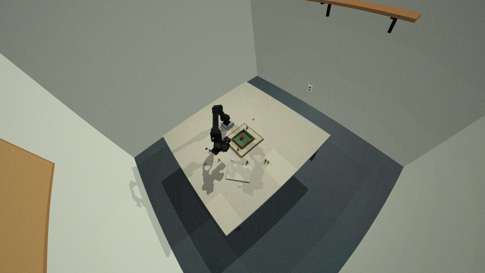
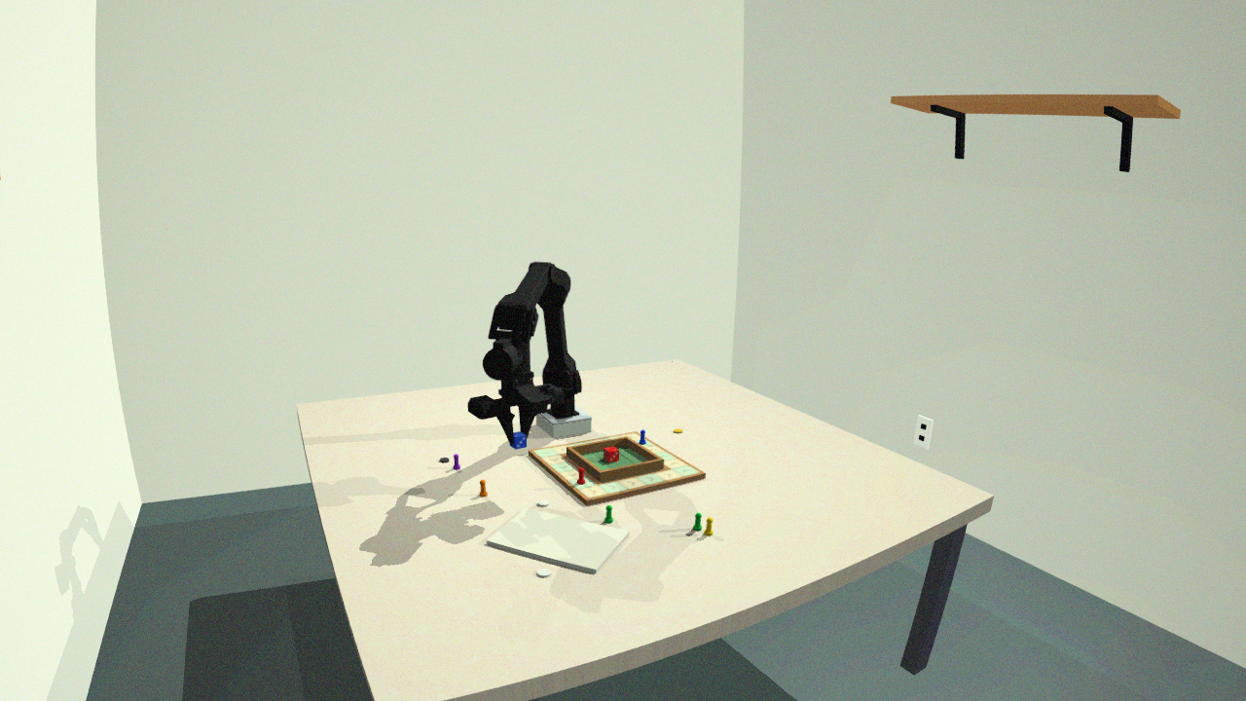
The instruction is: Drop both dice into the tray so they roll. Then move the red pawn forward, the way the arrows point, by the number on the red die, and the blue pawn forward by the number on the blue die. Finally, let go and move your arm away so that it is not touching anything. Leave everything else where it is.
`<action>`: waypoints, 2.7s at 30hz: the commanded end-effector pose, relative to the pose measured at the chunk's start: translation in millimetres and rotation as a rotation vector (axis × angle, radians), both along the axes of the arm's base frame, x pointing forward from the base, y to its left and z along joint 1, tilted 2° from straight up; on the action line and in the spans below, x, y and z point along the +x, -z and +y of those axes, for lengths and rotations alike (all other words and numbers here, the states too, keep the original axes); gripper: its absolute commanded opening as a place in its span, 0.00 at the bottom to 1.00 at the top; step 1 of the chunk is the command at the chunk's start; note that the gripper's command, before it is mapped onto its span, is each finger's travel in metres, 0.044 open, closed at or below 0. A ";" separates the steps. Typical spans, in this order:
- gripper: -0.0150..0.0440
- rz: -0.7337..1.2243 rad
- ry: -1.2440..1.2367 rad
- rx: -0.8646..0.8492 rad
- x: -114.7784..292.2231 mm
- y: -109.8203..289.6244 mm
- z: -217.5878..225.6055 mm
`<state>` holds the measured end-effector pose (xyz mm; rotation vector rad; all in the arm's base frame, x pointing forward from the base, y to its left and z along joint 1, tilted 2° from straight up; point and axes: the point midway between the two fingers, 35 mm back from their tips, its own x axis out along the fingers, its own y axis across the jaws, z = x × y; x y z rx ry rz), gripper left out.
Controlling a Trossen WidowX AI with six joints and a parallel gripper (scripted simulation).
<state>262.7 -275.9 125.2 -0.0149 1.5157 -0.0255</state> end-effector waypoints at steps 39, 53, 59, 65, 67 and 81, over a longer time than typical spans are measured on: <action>0.25 -0.005 0.130 0.015 34.9 23.1 197.1; 0.25 -0.328 0.141 0.005 43.2 32.9 196.6; 0.25 -0.532 0.135 -0.011 46.7 36.2 195.4; 0.25 -0.734 0.121 -0.033 47.7 37.8 194.8; 0.25 -0.801 0.115 -0.042 47.4 38.1 194.8; 0.25 -0.844 0.113 -0.042 26.0 6.1 261.7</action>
